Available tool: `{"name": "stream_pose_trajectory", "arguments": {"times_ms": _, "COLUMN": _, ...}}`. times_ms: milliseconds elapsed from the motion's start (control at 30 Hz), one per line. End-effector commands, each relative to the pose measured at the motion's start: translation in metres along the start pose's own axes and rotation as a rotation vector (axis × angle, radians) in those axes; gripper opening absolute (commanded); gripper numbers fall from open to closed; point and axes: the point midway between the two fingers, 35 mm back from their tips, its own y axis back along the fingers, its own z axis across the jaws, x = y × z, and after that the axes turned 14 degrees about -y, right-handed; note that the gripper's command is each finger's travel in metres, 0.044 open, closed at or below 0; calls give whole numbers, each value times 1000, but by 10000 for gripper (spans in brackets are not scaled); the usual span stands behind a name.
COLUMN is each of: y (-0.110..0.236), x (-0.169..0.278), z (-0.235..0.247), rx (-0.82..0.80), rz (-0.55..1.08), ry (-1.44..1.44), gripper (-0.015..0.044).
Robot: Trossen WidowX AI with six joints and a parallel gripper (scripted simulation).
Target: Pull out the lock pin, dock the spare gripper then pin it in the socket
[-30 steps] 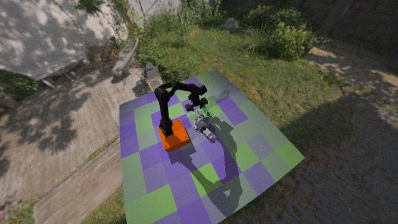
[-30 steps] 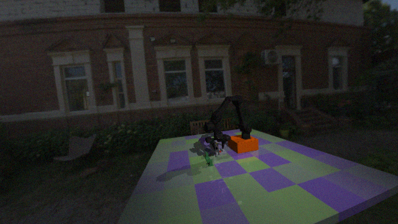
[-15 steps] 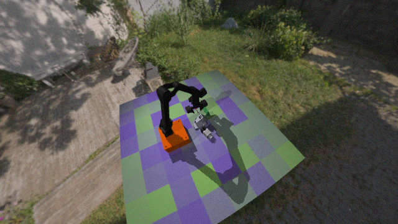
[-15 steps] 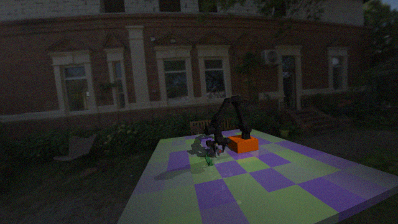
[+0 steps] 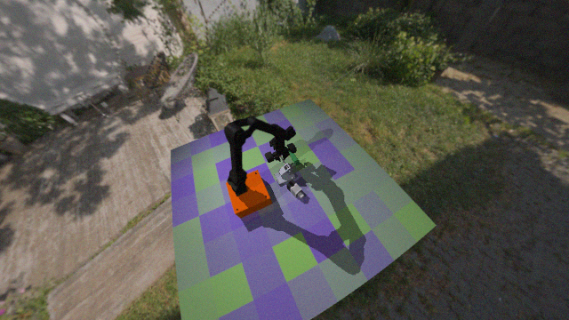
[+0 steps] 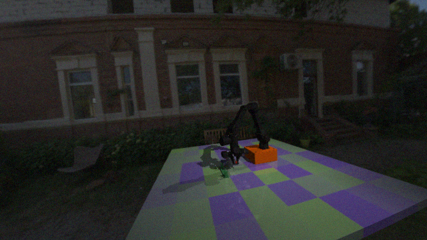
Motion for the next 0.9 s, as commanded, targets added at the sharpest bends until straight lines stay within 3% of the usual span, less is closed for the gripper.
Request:
{"name": "stream_pose_trajectory", "arguments": {"times_ms": 0, "y": 0, "x": 1, "z": 0, "rx": 2, "rz": 3, "ry": 4, "gripper": 11}}
{"name": "stream_pose_trajectory", "arguments": {"times_ms": 333, "y": 0, "x": 0, "z": 0, "rx": 1, "rz": 1, "ry": 4, "gripper": 0}}
{"name": "stream_pose_trajectory", "arguments": {"times_ms": 867, "y": 10, "x": -8, "z": 0, "rx": -42, "rz": -159, "ry": -20, "gripper": 0}}
